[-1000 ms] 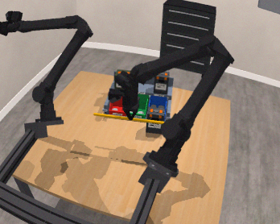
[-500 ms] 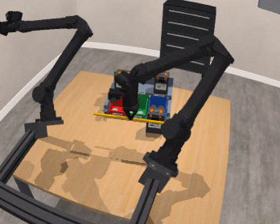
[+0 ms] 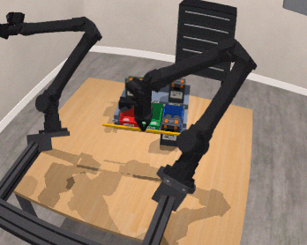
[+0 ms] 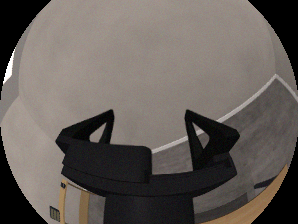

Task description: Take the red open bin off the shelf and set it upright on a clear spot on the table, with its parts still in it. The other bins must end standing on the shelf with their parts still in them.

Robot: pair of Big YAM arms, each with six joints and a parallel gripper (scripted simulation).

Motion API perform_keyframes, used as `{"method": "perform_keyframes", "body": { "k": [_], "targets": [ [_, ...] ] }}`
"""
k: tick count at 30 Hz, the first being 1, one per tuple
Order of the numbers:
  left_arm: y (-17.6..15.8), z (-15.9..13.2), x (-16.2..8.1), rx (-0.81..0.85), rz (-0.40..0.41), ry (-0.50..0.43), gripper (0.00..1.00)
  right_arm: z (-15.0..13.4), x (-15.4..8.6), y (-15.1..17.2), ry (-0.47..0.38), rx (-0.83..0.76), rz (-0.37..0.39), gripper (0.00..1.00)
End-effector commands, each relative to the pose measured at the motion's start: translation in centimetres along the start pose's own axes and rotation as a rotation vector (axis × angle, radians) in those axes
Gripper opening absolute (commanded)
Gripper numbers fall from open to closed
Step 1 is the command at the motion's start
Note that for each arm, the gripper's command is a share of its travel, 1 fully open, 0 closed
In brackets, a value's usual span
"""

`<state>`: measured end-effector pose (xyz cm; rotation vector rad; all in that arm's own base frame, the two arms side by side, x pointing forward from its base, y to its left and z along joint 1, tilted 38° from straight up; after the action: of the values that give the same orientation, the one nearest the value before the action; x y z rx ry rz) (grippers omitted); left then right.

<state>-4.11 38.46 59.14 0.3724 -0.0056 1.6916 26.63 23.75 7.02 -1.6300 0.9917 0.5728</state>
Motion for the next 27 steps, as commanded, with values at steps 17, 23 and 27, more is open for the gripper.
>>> {"method": "perform_keyframes", "body": {
  "k": [17,23,27],
  "targets": [
    [1.2,3.6,-0.4,-0.005,0.019,-0.048,1.0,2.0,-2.0,-2.0,-0.073,0.027,-0.053,0.0],
    [1.2,3.6,-0.4,-0.005,0.019,-0.048,1.0,0.8,0.4,-1.0,-0.02,0.016,-0.02,0.0],
    [1.2,3.6,-0.4,-0.005,0.019,-0.048,1.0,0.9,0.3,-0.8,-0.035,0.01,-0.028,0.0]
  ]
}}
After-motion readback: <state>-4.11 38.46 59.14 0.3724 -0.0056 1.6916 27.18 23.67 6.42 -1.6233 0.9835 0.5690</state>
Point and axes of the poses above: on each arm, the point where the finger pads meet when closed, its own x axis out along the fingers, its own y axis across the jaws, z = x × y, the point moved 4 cm from there along -x, back along the fingers, and after that the axes turned 12 degrees about x, right-handed, at the moved point
